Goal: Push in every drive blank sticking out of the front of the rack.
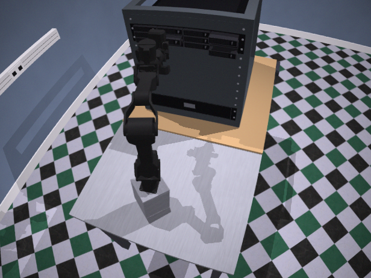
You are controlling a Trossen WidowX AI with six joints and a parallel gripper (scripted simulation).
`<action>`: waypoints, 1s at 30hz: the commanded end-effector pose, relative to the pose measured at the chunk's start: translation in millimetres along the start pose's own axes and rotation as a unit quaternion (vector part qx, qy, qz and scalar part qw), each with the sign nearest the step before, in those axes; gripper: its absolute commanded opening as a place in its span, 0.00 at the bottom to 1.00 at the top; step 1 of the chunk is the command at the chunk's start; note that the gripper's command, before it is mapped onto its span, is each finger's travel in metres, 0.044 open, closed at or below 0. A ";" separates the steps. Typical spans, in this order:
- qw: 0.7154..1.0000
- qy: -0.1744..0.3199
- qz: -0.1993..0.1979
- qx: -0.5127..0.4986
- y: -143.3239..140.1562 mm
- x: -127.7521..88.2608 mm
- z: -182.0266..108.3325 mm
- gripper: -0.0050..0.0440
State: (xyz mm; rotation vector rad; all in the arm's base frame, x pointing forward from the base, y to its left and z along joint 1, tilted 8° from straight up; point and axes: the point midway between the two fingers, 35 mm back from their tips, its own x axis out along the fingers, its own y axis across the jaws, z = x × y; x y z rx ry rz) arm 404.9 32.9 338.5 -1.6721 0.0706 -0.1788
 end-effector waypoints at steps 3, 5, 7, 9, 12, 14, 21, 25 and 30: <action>1.000 0.000 -0.014 0.006 -12.4 2.3 -1.6 0.00; 1.000 0.000 -0.014 0.006 -12.4 2.3 -1.6 0.00; 1.000 0.000 -0.014 0.006 -12.4 2.3 -1.6 0.00; 1.000 0.000 -0.014 0.006 -12.4 2.3 -1.6 0.00; 1.000 0.000 -0.014 0.006 -12.4 2.3 -1.6 0.00; 1.000 0.000 -0.014 0.006 -12.4 2.3 -1.6 0.00; 1.000 0.000 -0.014 0.006 -12.5 3.0 -1.6 0.00; 1.000 0.000 -0.014 0.006 -13.9 10.1 -1.8 0.00; 1.000 0.000 -0.014 0.006 -14.3 12.2 -1.8 0.00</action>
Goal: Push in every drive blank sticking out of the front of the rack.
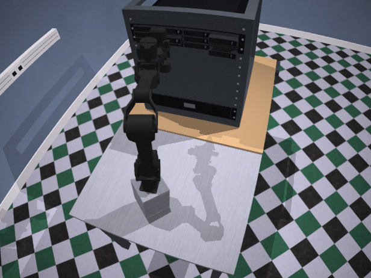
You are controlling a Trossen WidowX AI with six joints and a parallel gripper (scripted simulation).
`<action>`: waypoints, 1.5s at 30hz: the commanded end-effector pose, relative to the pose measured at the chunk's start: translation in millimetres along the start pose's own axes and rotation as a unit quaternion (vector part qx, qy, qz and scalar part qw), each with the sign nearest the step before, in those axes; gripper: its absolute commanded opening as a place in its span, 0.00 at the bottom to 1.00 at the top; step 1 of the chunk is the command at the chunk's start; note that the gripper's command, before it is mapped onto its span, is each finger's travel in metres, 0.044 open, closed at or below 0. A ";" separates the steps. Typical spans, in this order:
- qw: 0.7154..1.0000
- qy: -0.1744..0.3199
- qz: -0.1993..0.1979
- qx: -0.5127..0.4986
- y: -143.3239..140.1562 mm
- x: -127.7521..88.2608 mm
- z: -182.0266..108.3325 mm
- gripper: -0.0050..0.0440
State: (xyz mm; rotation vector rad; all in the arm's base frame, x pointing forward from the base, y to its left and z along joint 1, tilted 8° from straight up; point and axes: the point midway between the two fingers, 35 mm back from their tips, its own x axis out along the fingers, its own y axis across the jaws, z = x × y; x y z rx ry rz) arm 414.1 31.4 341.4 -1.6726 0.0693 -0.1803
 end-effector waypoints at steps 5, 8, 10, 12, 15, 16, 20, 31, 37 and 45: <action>1.000 0.000 -0.013 0.006 -12.2 2.8 -1.6 0.00; 1.000 0.000 -0.013 0.006 -12.2 2.8 -1.6 0.00; 1.000 0.000 -0.013 0.006 -12.2 2.8 -1.6 0.00; 1.000 0.000 -0.013 0.006 -12.2 2.8 -1.6 0.00; 1.000 0.000 -0.013 0.006 -12.2 2.8 -1.6 0.00; 1.000 0.000 -0.013 0.006 -12.2 2.8 -1.6 0.00; 1.000 0.000 -0.013 0.006 -12.2 2.8 -1.6 0.00; 1.000 0.000 -0.013 0.006 -12.2 2.8 -1.6 0.00; 1.000 0.000 -0.013 0.006 -12.3 8.8 -1.6 0.00; 1.000 0.000 -0.013 0.006 -12.4 12.8 -1.6 0.00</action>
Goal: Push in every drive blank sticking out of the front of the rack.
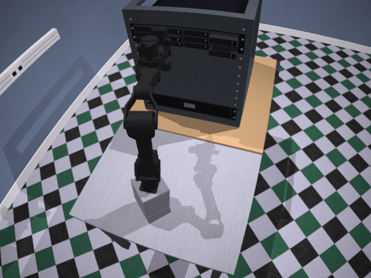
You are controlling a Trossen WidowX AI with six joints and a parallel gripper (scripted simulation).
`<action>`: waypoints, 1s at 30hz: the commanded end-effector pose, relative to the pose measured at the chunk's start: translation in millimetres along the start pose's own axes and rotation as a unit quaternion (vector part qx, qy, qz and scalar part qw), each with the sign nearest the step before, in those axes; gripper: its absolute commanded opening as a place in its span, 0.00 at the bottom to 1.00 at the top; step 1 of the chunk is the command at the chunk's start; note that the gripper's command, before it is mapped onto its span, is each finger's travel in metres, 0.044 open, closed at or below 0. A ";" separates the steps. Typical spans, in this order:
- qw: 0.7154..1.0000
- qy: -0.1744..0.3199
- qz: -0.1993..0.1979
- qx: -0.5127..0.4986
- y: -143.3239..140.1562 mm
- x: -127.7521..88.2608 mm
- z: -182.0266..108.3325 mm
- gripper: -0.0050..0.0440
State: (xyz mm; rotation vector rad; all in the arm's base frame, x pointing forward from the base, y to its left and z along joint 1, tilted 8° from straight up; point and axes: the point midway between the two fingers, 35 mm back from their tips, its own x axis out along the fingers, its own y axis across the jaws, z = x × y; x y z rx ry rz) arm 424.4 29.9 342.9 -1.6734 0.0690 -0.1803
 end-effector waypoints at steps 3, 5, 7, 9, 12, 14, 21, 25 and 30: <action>1.000 0.000 -0.013 0.006 -11.6 2.3 -1.6 0.00; 1.000 0.000 -0.013 0.006 -11.6 2.3 -1.6 0.00; 1.000 0.000 -0.013 0.006 -11.6 2.3 -1.6 0.00; 1.000 0.000 -0.013 0.006 -11.6 2.3 -1.6 0.00; 1.000 0.000 -0.013 0.006 -11.6 2.3 -1.6 0.00; 1.000 0.000 -0.013 0.006 -11.6 2.3 -1.6 0.00; 1.000 0.000 -0.013 0.006 -11.6 2.9 -1.6 0.00; 1.000 0.000 -0.013 0.006 -11.7 5.0 -1.7 0.00; 1.000 0.000 -0.013 0.006 -11.8 5.3 -1.7 0.00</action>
